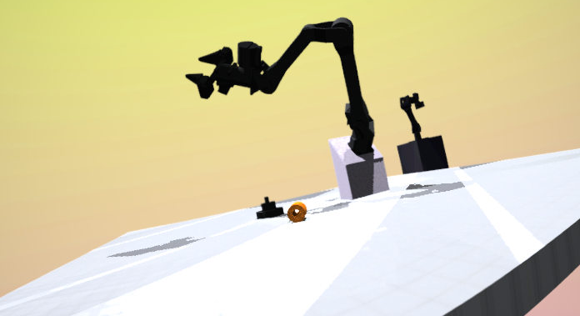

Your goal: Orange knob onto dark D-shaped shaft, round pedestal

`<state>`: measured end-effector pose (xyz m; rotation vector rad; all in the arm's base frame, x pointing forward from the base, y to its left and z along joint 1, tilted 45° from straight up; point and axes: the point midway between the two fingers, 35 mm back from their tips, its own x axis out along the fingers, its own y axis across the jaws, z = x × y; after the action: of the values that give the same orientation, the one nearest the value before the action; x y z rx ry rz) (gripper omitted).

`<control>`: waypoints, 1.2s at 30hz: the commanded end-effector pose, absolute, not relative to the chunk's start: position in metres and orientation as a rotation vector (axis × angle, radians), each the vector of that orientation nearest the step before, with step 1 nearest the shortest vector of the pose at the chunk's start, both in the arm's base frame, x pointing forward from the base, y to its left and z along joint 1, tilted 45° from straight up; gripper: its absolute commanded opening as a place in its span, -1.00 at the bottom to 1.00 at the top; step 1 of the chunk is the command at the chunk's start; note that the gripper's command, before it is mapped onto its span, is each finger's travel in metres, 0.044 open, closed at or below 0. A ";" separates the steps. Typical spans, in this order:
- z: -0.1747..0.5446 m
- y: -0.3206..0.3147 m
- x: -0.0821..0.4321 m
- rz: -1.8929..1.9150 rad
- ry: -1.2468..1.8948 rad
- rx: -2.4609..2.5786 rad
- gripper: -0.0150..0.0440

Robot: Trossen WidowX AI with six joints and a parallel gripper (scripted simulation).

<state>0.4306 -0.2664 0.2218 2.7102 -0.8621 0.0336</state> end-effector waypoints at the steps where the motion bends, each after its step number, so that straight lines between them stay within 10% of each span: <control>1: 0.219 -0.263 0.433 0.013 -0.838 2.713 0.95; 13: 0.109 -0.077 0.448 -0.648 0.344 2.603 1.00; 36: 0.090 0.123 0.281 -0.909 1.769 2.161 1.00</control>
<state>0.2953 0.1146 0.0859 2.1893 1.6791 -0.9057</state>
